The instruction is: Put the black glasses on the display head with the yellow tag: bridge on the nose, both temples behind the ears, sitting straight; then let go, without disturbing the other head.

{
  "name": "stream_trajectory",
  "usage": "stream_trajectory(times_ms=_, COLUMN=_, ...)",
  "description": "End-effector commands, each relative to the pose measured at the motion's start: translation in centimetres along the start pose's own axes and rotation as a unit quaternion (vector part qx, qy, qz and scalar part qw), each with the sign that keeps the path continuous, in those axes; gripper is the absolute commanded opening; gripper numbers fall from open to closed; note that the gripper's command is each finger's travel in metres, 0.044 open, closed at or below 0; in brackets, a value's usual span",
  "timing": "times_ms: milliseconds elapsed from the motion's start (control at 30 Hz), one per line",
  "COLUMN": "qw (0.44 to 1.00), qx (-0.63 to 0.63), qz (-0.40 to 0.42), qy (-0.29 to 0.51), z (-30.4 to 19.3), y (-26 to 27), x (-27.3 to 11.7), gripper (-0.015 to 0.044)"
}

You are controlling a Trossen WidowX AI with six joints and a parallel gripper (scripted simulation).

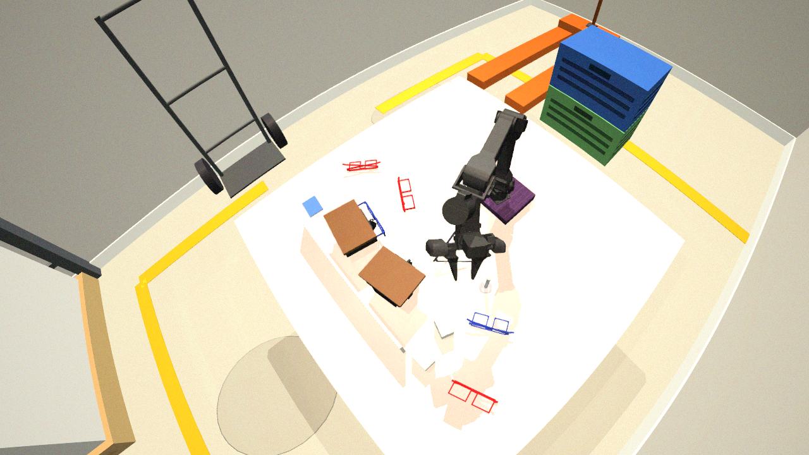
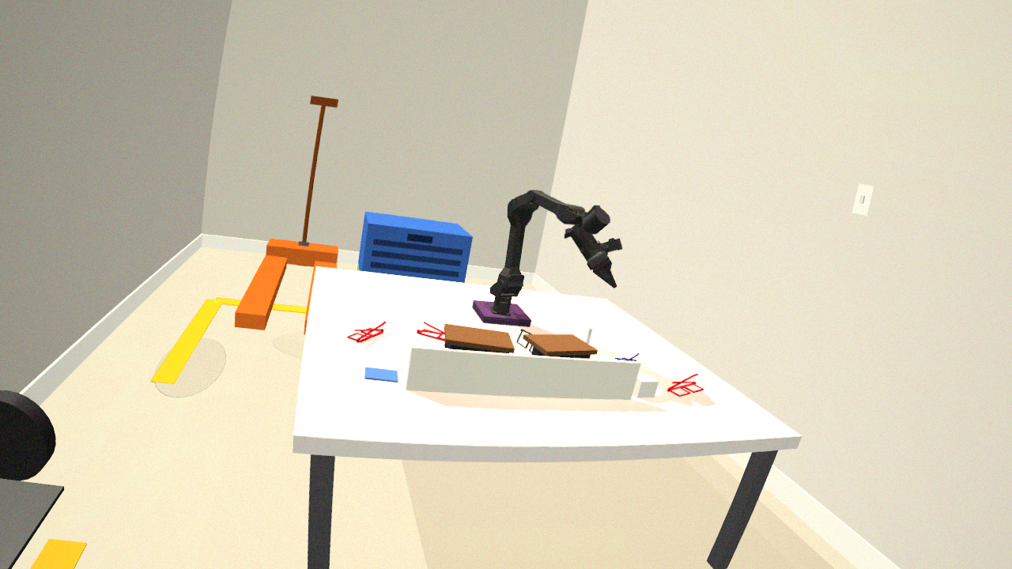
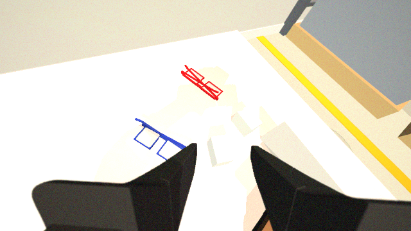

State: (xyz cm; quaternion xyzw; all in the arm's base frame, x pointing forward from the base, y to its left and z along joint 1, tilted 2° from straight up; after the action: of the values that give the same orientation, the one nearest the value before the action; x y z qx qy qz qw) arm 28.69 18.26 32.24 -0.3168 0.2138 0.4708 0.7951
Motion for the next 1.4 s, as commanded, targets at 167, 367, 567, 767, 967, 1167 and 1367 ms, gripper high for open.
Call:
stream_trajectory(times_ms=167, qw=0.937, qx=0.24, qz=-0.008, qy=0.253, z=-11.3, y=1.5, x=0.7, gripper=0.02)
stream_trajectory(times_ms=367, qw=0.845, qx=0.357, qz=-0.026, qy=0.398, z=-17.6, y=3.7, x=-0.7, gripper=0.02)
stream_trajectory(times_ms=567, qw=0.833, qx=0.367, qz=-0.028, qy=0.413, z=-18.4, y=4.1, x=-1.1, gripper=0.02)
stream_trajectory(times_ms=767, qw=0.833, qx=0.367, qz=-0.028, qy=0.413, z=-18.5, y=4.1, x=-1.3, gripper=0.0147)
stream_trajectory(times_ms=967, qw=0.833, qx=0.367, qz=-0.028, qy=0.413, z=-18.5, y=4.1, x=-1.3, gripper=0.012)
stream_trajectory(times_ms=1167, qw=0.833, qx=0.367, qz=-0.028, qy=0.413, z=-18.6, y=4.1, x=-1.2, gripper=0.012)
stream_trajectory(times_ms=1367, qw=0.833, qx=0.367, qz=-0.028, qy=0.413, z=-19.2, y=4.2, x=-0.7, gripper=0.012)
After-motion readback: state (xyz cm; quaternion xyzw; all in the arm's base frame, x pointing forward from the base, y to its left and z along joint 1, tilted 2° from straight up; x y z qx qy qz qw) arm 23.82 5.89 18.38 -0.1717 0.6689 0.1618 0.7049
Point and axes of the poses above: the point midway between the two fingers, 35 mm back from their tips, its own x axis out along the fingers, its own y axis across the jaws, z = x × y, the point moved 9 cm from there along -x, back along the fingers, and after that the axes turned 3 degrees about -x, right-handed, at the moved point
